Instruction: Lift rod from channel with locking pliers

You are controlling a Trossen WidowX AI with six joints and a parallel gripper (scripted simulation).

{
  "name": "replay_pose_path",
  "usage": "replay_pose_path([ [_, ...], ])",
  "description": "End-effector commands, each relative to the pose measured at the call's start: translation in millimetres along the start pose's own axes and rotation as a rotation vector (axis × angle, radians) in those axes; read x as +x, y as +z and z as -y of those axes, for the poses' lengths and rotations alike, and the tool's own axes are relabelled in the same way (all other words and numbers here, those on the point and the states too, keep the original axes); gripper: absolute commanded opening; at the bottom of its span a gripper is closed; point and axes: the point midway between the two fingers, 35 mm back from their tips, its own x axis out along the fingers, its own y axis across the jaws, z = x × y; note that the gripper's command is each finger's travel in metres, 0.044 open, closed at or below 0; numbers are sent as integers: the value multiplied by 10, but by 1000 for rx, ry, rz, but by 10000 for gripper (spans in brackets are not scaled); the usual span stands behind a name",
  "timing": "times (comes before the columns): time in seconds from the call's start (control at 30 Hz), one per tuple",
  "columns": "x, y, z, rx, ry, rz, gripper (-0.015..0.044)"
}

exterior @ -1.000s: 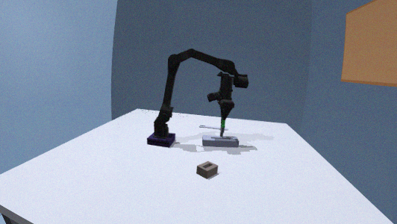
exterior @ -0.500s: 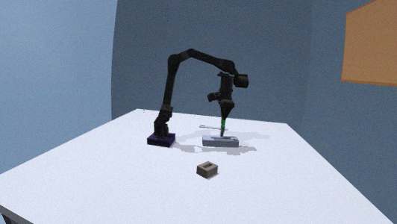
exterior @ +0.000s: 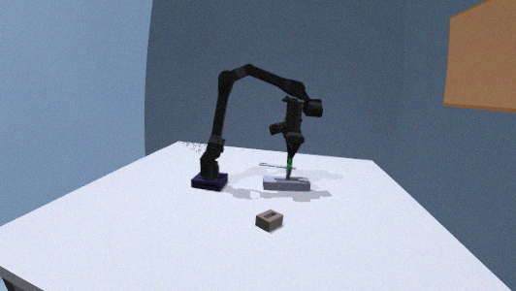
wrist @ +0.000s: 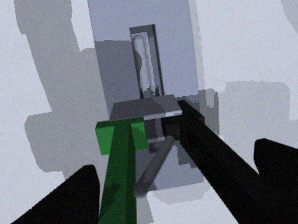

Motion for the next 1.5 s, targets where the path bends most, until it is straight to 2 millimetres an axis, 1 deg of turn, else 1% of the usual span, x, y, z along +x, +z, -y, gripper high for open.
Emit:
replay_pose_path([
  [0.0, 33, -3, -4, -5, 4, -1, 319],
  [0.67, 231, -5, -6, -5, 3, -2, 319],
  [1.1, 297, -4, -6, -5, 3, -1, 319],
  [1.47, 289, -2, -5, -5, 3, -1, 319],
])
